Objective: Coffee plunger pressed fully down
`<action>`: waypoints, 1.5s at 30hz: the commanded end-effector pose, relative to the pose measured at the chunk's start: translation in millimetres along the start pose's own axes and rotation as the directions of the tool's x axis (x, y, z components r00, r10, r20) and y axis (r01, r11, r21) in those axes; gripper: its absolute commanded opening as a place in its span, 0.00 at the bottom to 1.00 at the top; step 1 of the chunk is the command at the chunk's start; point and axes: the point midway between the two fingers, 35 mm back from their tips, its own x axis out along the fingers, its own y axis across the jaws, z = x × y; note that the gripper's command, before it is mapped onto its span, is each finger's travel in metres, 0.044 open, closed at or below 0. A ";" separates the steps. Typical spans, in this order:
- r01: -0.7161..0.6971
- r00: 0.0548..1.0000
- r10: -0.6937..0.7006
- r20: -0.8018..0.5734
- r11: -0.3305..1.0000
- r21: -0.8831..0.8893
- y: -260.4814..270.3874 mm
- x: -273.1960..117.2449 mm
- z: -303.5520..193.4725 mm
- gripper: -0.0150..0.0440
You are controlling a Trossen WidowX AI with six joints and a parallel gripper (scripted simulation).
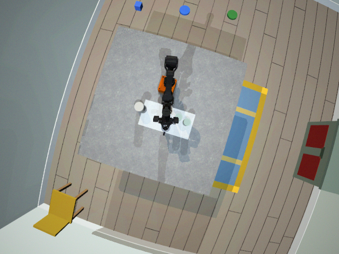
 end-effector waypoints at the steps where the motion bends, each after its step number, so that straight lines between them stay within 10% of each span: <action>1: 0.000 1.000 0.000 -0.024 1.000 0.009 0.0 3.2 -5.9 0.46; 32: 0.000 1.000 0.000 -0.009 1.000 0.001 -0.1 4.2 0.5 0.46; 45: 0.000 1.000 0.000 -0.009 1.000 0.001 -0.1 4.2 0.5 1.00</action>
